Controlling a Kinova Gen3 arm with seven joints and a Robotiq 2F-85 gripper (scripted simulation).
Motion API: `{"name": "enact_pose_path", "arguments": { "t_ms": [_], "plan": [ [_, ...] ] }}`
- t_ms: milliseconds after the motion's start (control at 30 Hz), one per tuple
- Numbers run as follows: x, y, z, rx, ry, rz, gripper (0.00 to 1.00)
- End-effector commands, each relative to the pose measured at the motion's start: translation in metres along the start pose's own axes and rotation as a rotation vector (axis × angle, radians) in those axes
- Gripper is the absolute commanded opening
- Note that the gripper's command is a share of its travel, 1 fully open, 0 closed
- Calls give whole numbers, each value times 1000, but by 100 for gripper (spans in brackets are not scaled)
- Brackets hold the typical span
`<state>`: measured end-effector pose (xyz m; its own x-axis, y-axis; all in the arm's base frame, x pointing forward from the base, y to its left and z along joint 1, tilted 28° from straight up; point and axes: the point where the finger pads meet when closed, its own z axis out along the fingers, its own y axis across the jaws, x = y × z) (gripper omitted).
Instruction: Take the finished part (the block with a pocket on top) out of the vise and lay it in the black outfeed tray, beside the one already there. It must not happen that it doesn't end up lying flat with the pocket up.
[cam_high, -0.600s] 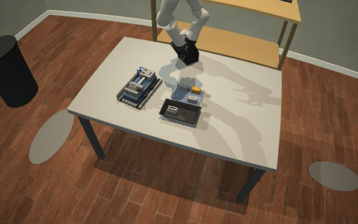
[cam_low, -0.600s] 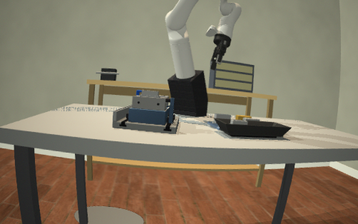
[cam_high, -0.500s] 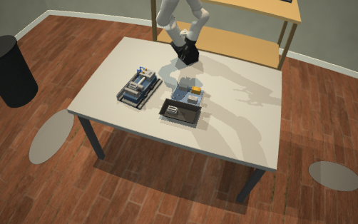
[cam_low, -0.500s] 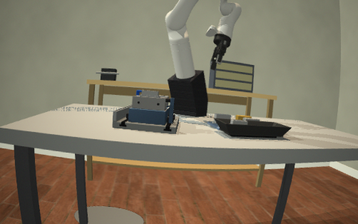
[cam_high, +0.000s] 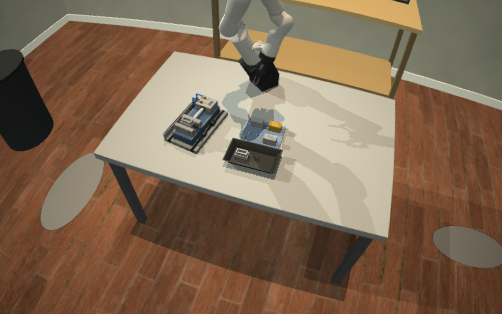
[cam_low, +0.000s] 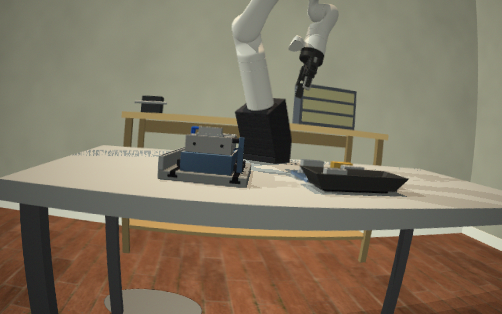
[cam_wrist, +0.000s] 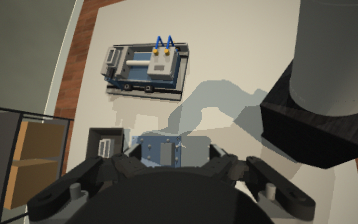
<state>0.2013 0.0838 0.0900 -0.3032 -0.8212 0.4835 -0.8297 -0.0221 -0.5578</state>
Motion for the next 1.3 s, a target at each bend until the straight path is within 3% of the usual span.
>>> {"name": "enact_pose_path", "arguments": {
  "t_ms": [0, 567, 1000, 1067, 1267],
  "plan": [
    [0, 0, 0, 0, -1, 0, 100],
    [0, -2, 3, -40, 6, -3, 100],
    [0, -14, 15, -168, 8, -8, 100],
    [0, -14, 15, -168, 8, -8, 100],
    [1, -27, 25, -247, -9, -5, 100]
  ]
}}
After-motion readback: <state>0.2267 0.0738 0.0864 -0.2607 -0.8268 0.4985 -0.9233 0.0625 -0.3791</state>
